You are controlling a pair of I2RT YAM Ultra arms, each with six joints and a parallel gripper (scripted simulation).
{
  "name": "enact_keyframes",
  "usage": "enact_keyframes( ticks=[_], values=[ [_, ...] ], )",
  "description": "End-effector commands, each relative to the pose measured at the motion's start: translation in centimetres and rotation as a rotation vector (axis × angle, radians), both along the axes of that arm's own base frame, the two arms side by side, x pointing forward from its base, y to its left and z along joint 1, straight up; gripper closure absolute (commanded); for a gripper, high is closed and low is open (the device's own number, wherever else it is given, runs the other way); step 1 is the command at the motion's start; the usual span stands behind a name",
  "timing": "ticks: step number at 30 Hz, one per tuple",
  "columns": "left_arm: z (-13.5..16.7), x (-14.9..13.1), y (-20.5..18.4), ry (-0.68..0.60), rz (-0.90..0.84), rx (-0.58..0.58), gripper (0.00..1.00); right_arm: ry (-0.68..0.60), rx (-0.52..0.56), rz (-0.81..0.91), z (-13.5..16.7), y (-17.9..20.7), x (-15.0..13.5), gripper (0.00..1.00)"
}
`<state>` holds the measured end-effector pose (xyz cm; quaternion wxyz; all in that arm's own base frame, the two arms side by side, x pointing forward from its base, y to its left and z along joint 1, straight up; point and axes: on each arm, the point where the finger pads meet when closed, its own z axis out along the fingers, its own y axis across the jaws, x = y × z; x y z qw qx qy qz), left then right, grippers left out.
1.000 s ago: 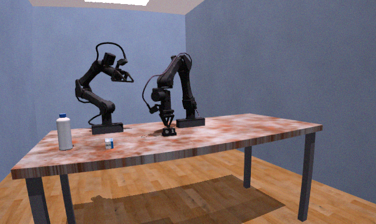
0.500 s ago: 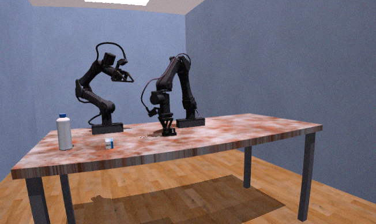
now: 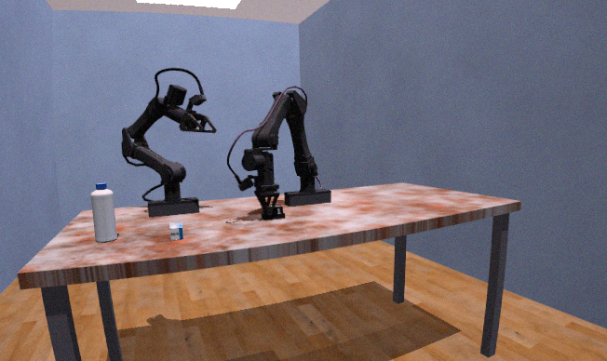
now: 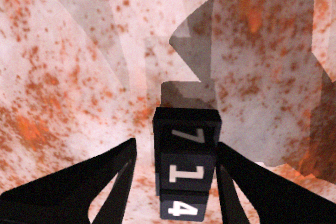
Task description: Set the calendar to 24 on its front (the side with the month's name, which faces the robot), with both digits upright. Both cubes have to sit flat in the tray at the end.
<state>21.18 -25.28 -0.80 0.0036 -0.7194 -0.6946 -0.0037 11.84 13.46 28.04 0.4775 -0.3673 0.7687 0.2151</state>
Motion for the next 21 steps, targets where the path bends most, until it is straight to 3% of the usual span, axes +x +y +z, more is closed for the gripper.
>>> enact_keyframes(
  ticks=[1,2,21],
  values=[
    [0.47,0.09,-0.94,-0.017,-0.007,-0.032,0.45,-0.004,0.003,0.012,0.18,0.23,0.03,0.00],
    [0.47,0.09,-0.94,-0.017,-0.007,-0.032,0.53,-0.004,0.003,0.012,0.18,0.23,0.03,0.00],
    [0.53,0.18,-0.42,-0.017,-0.012,-0.031,0.75,-0.004,0.003,0.012,0.18,0.23,0.03,0.00]
  ],
)
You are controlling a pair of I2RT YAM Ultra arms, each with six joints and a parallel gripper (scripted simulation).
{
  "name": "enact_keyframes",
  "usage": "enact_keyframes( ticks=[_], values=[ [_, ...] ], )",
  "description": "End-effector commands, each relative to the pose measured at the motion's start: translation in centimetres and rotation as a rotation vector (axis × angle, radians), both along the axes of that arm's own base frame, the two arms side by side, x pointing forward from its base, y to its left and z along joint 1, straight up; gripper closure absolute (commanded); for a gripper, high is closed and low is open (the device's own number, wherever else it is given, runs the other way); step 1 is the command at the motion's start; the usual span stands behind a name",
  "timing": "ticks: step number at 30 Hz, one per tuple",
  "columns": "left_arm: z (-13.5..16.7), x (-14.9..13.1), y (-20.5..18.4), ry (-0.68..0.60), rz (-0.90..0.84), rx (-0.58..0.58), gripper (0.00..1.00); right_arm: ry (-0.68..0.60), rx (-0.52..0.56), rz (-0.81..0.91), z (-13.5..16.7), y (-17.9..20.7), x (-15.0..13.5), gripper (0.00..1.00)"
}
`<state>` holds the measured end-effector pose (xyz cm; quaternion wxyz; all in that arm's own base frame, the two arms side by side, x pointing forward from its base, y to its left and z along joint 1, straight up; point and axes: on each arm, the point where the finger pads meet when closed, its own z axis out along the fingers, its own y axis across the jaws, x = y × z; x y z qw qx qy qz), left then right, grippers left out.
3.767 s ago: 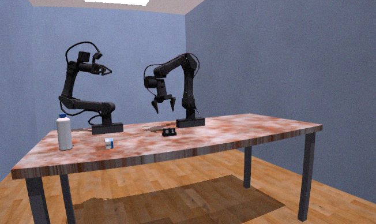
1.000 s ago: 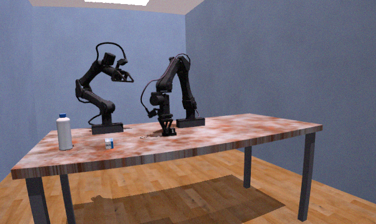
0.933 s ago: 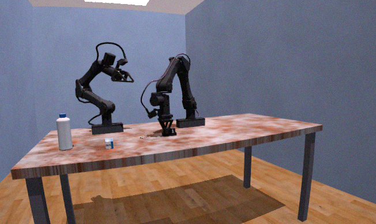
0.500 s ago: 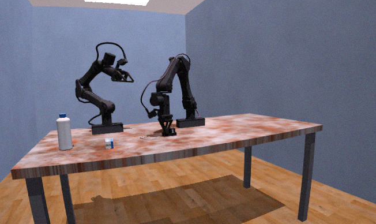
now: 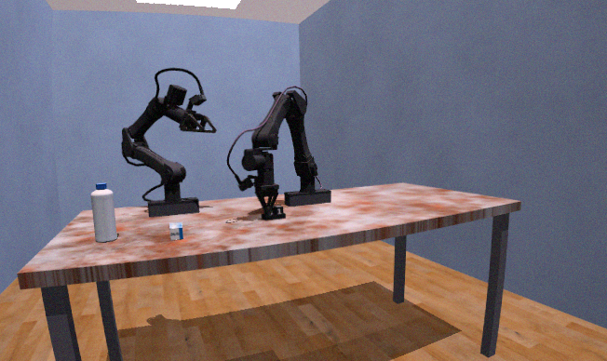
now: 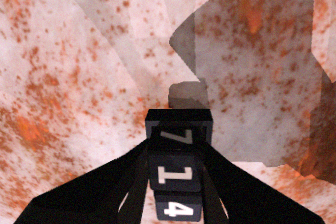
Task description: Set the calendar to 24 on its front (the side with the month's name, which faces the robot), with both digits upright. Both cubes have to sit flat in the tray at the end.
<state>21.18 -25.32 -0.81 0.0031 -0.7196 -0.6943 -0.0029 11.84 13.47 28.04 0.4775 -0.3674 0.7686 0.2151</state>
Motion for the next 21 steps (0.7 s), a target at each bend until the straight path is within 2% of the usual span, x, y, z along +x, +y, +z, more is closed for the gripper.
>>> enact_keyframes(
  ticks=[1,2,4,6,7,11,17,21],
  values=[
    [0.5,0.2,-0.4,-0.017,-0.011,-0.029,0.86,-0.004,0.003,0.012,0.2,0.2,0.0,0.00],
    [0.5,0.2,-0.4,-0.017,-0.010,-0.029,0.97,-0.004,0.003,0.012,0.2,0.2,0.0,0.00],
    [0.5,0.2,-0.4,-0.017,-0.008,-0.029,1.00,-0.004,0.003,0.012,0.2,0.2,0.0,0.00],
    [0.9,0.2,-0.4,-0.015,-0.008,-0.027,0.77,-0.004,0.003,0.012,0.2,0.2,0.0,0.00],
    [1.4,0.3,-0.5,-0.014,-0.008,-0.025,0.74,-0.004,0.003,0.012,0.2,0.2,0.0,0.00],
    [2.5,0.3,-0.5,-0.015,-0.007,-0.026,0.74,-0.004,0.003,0.012,0.2,0.2,0.0,0.00],
    [6.0,0.3,-0.3,-0.015,-0.006,-0.027,0.74,-0.004,0.003,0.012,0.2,0.2,0.0,0.00],
    [6.1,0.1,-0.2,-0.009,0.002,-0.019,0.74,-0.022,0.016,0.011,0.7,0.4,0.3,0.00]
  ],
)
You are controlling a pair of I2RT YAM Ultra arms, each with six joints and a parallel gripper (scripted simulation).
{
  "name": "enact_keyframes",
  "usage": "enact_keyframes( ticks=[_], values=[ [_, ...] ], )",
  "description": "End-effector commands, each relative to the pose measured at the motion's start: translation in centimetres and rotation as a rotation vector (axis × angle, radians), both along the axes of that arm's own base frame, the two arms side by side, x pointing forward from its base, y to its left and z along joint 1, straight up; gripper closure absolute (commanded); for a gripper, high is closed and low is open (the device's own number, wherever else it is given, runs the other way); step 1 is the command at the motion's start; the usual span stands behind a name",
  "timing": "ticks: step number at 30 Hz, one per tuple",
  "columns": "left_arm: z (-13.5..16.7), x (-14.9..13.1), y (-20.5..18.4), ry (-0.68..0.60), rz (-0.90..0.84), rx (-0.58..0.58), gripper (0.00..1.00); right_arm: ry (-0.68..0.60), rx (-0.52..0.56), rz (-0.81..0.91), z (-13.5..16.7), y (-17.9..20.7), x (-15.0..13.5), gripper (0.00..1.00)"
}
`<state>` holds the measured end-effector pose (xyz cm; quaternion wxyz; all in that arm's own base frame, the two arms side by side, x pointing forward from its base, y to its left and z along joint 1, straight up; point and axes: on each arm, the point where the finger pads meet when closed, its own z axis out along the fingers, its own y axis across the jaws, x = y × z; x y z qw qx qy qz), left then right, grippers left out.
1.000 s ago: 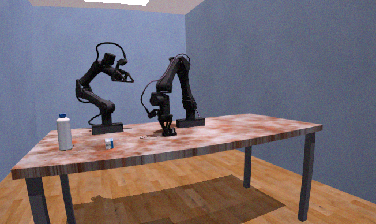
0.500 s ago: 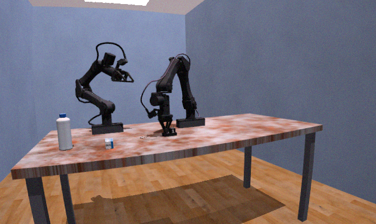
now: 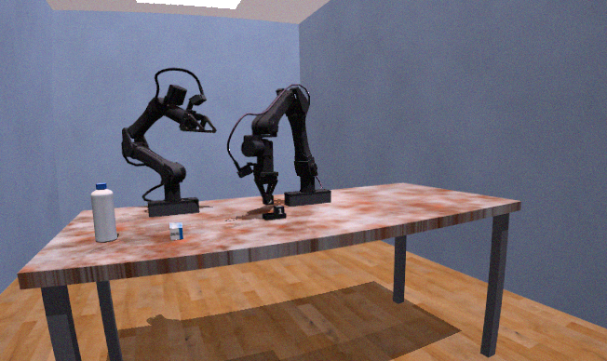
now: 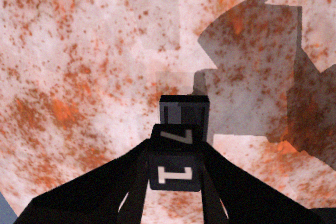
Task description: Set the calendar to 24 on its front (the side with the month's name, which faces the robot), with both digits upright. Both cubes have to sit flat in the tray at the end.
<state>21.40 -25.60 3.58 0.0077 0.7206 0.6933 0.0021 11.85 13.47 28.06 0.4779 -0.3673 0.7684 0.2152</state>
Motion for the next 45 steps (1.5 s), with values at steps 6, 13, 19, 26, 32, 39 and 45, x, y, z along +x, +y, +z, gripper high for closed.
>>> enact_keyframes(
  ticks=[6,13,19,26,32,39,45],
  values=[
    [2.2,-0.5,-0.1,0.012,0.005,0.006,0.74,-0.105,0.087,0.001,2.1,2.0,2.4,0.00],
    [3.0,0.6,-1.1,-0.026,-0.020,-0.034,0.74,-0.192,0.188,0.045,0.3,6.7,5.4,0.00],
    [3.0,5.5,2.4,-0.144,-0.018,-0.082,0.74,-0.199,0.240,0.118,-5.4,10.5,5.4,0.00],
    [1.4,6.0,8.0,-0.134,0.014,-0.067,0.74,-0.188,0.248,0.153,-8.9,11.5,4.4,0.00],
    [-1.7,3.1,13.3,-0.069,0.007,-0.027,0.74,-0.160,0.230,0.183,-12.2,11.7,3.2,0.00],
    [-3.5,0.4,15.9,-0.014,0.005,-0.004,0.74,-0.149,0.212,0.181,-12.8,11.7,3.2,0.00],
    [-3.8,-0.3,16.4,0.007,0.019,0.006,0.74,-0.152,0.210,0.182,-12.8,11.7,3.2,0.00]
  ],
)
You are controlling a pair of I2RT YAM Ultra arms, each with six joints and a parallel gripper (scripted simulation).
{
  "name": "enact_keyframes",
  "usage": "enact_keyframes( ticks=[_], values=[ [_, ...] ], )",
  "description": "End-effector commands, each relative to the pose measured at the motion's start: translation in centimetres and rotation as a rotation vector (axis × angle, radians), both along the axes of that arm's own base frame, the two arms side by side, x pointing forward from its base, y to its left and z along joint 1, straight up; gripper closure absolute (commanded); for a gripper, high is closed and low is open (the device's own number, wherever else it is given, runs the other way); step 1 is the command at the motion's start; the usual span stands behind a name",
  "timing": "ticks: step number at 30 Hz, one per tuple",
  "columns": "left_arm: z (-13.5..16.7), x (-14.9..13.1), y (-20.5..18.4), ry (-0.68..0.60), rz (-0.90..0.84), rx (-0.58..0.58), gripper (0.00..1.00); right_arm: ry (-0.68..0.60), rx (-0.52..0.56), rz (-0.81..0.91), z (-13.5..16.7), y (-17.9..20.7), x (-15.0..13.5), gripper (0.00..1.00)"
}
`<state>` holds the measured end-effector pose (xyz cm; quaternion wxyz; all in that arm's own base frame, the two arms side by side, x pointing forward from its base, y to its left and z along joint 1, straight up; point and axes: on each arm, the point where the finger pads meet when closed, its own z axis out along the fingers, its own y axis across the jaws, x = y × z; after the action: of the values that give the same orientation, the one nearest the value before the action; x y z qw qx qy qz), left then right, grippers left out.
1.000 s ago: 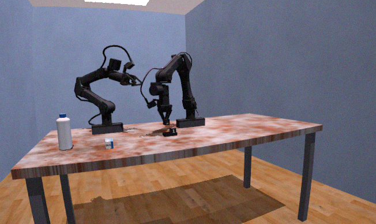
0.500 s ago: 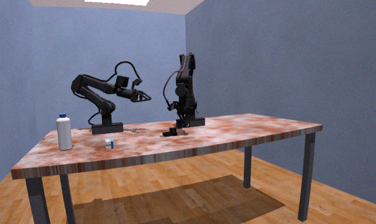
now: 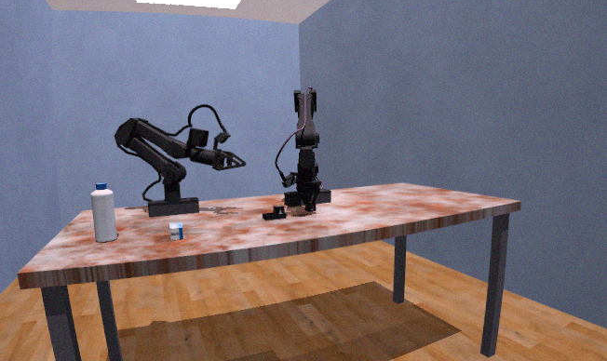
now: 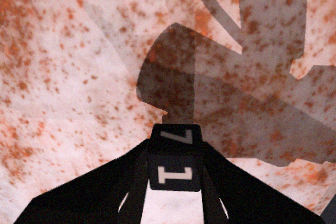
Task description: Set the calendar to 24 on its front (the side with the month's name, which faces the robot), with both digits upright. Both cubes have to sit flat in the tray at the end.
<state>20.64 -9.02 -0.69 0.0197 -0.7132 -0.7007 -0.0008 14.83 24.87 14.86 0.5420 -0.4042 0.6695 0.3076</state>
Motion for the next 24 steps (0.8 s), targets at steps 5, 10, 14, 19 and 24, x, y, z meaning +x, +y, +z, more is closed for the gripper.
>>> enact_keyframes(
  ticks=[5,10,14,19,24],
  values=[
    [0.6,0.5,-0.2,-0.036,-0.002,-0.032,0.74,-0.008,0.014,-0.008,0.4,0.3,0.2,0.00],
    [0.9,1.9,-0.8,-0.057,-0.002,-0.041,0.74,-0.015,0.021,-0.005,0.7,0.2,0.2,0.00],
    [0.5,1.4,-0.6,-0.046,-0.002,-0.036,0.74,-0.015,0.021,-0.005,0.7,0.2,0.2,0.00],
    [0.1,1.3,-0.5,-0.039,-0.002,-0.032,0.74,-0.015,0.021,-0.005,0.7,0.2,0.2,0.00],
    [-0.4,0.8,-0.3,-0.028,-0.002,-0.028,0.74,-0.015,0.021,-0.005,0.7,0.2,0.2,0.00]
  ],
)
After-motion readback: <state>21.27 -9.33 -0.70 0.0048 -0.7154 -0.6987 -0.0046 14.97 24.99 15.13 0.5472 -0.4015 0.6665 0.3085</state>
